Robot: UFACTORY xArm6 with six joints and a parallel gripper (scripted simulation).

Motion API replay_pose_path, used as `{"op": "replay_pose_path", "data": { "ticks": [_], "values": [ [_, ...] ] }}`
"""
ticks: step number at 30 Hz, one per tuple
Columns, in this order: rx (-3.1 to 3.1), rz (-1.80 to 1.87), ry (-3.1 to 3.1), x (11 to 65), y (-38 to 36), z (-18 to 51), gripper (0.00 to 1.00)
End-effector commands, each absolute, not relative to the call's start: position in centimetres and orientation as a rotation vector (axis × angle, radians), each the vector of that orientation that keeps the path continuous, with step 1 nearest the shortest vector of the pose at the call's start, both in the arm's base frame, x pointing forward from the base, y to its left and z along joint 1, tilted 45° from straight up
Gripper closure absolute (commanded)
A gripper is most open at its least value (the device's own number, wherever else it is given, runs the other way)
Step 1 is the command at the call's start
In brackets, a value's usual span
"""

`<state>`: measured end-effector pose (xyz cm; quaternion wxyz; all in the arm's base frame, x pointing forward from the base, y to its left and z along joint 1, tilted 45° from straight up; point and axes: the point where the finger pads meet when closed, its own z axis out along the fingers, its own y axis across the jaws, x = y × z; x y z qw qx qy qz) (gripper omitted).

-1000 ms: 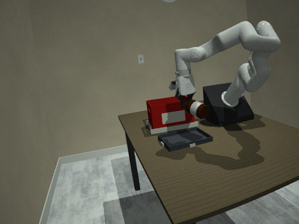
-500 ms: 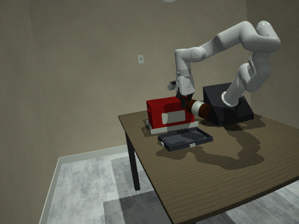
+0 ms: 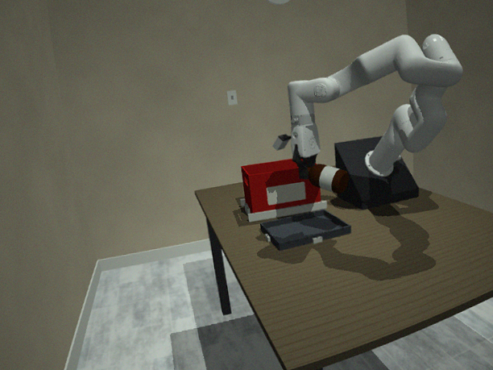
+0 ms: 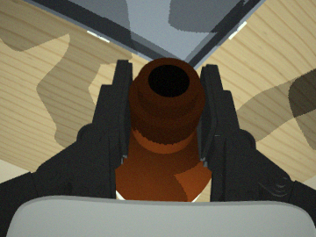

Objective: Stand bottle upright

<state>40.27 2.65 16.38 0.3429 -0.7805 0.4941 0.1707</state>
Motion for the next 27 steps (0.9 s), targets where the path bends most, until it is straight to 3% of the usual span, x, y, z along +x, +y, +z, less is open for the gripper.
{"op": "replay_pose_path", "data": {
  "ticks": [1,27],
  "values": [
    [-2.031,0.437,1.279,40.36,2.57,16.47,1.0],
    [-2.108,0.368,1.12,40.36,2.57,16.47,1.0]
  ]
}}
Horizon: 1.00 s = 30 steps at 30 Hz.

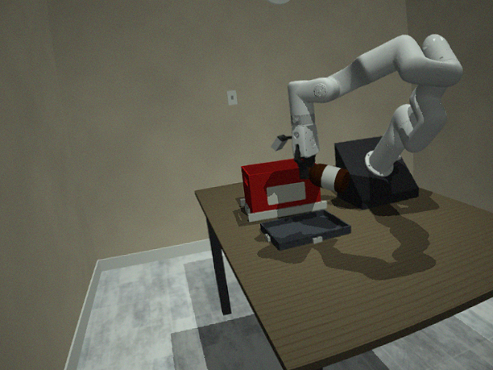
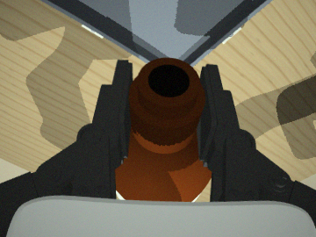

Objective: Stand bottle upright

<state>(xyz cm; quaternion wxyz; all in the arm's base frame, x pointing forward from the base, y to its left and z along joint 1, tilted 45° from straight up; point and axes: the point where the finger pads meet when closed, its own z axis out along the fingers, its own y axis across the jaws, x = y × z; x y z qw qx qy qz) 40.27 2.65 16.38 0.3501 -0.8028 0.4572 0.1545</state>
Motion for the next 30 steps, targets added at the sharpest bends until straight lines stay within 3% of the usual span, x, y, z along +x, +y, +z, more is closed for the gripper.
{"op": "replay_pose_path", "data": {
  "ticks": [1,30],
  "values": [
    [-2.116,0.36,1.103,40.36,2.57,16.47,1.0],
    [-2.161,0.313,0.994,40.36,2.57,16.47,1.0]
  ]
}}
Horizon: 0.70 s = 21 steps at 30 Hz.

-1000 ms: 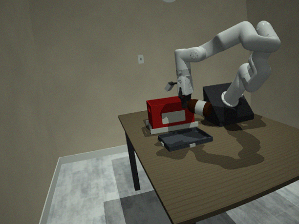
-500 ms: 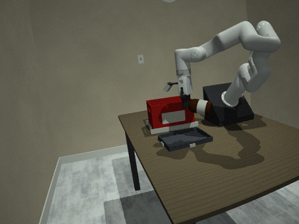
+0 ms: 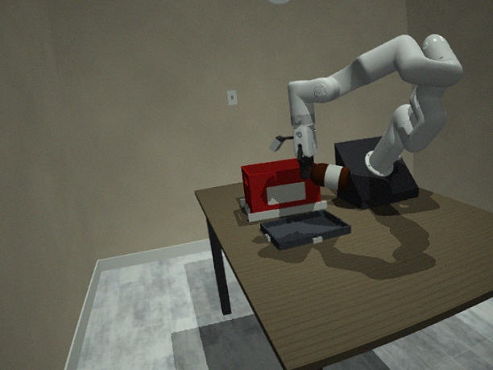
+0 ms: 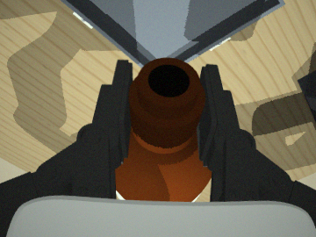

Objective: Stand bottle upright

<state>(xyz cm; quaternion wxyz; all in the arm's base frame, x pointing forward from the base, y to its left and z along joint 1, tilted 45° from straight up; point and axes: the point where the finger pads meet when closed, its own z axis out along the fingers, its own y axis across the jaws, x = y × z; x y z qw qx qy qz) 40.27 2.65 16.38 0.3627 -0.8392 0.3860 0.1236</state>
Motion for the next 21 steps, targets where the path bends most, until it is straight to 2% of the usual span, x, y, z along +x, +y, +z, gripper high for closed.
{"op": "replay_pose_path", "data": {
  "ticks": [1,21],
  "values": [
    [-2.161,0.313,0.995,40.36,2.57,16.47,1.0],
    [-2.192,0.226,1.041,40.35,2.62,16.48,1.0]
  ]
}}
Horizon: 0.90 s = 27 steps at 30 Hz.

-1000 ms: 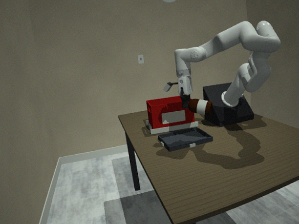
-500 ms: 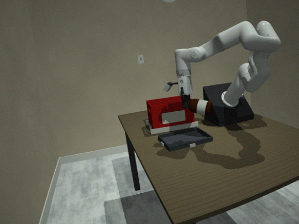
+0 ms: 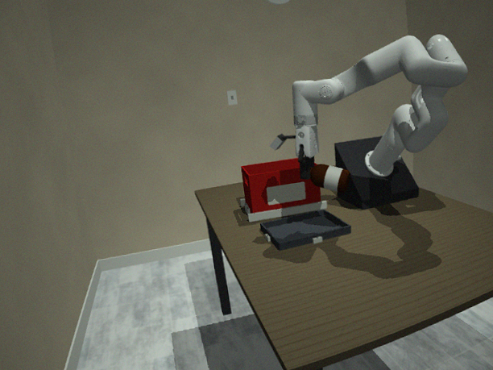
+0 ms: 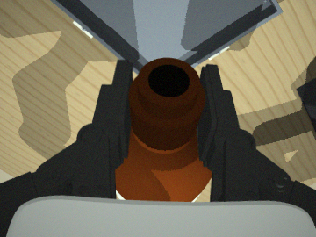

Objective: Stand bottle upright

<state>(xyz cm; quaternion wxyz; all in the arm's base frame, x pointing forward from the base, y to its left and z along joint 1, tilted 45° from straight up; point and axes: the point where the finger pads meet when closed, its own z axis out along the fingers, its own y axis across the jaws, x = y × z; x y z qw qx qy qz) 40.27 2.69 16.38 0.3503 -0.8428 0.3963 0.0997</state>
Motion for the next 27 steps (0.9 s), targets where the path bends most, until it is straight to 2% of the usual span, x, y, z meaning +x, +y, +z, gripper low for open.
{"op": "replay_pose_path", "data": {
  "ticks": [1,27],
  "values": [
    [-2.194,0.219,1.045,40.35,2.62,16.48,1.0],
    [-2.217,0.126,1.09,40.29,2.55,16.59,1.0]
  ]
}}
